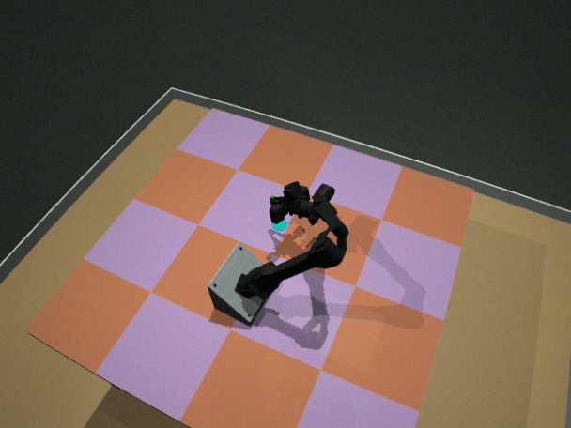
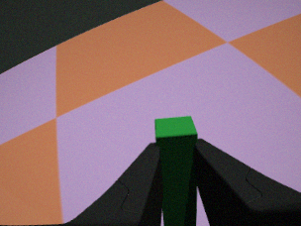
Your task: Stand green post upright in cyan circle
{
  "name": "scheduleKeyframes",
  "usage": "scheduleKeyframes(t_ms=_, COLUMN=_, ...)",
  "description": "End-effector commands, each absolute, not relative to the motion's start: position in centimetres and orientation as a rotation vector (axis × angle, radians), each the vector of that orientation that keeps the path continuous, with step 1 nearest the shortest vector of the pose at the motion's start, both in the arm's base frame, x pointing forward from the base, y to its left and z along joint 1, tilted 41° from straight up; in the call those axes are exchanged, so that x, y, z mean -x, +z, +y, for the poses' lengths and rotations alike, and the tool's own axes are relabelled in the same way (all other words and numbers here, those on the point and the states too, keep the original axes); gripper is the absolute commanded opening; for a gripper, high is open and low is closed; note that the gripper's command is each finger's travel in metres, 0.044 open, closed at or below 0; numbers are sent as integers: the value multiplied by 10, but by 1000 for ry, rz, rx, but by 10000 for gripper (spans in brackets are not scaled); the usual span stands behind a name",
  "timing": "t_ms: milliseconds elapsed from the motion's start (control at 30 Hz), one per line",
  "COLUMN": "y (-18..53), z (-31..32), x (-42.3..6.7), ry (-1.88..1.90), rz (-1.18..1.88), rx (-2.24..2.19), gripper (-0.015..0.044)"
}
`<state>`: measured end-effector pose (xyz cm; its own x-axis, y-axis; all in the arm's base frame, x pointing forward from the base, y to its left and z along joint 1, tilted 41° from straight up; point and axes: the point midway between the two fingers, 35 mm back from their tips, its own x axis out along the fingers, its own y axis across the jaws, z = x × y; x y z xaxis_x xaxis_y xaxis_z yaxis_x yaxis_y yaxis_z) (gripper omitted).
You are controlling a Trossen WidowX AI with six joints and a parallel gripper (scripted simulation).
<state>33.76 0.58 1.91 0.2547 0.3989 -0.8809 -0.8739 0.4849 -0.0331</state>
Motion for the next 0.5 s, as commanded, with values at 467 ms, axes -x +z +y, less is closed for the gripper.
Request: scheduleKeyframes(t_ms=467, y=28, z=3, x=-335, ry=954, rz=803, rx=597, gripper=23)
